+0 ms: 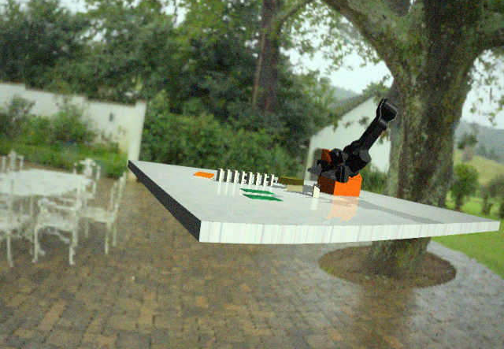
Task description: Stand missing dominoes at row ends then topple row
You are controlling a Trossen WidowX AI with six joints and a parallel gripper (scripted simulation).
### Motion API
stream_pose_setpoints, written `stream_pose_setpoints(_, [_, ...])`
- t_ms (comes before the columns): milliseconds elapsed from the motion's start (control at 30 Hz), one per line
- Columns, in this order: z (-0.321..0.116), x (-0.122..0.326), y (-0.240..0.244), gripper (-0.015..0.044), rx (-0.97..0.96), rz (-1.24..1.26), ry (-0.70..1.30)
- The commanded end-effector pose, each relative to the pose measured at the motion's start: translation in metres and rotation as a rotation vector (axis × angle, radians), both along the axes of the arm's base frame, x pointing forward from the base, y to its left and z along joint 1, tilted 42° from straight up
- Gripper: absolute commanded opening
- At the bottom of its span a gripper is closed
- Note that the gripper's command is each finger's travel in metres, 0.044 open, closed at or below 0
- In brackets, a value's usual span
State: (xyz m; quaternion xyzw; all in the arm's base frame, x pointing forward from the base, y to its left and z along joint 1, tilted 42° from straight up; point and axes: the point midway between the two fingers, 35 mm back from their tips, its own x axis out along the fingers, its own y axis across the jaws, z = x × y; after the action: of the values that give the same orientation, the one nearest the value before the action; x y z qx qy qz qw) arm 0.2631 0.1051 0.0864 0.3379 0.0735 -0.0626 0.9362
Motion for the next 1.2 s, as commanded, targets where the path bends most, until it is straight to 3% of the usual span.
stream_pose_setpoints(0, [0.000,0.019,0.004,0.0440,-0.132,0.046,0.054])
stream_pose_setpoints(400, [-0.008,0.092,-0.037,0.0440,-0.870,0.538,0.463])
stream_pose_setpoints(500, [-0.003,0.107,-0.062,0.0440,-0.821,0.455,0.491])
stream_pose_setpoints(767, [-0.020,0.087,-0.059,0.0440,-0.974,0.807,0.583])
stream_pose_setpoints(867, [-0.025,0.065,-0.055,0.0440,-1.033,1.095,0.581])
stream_pose_setpoints(1033, [-0.008,0.023,-0.045,0.0440,-1.017,1.532,0.399])
stream_pose_setpoints(1167, [0.020,-0.001,-0.037,0.0440,-0.955,1.712,0.177])
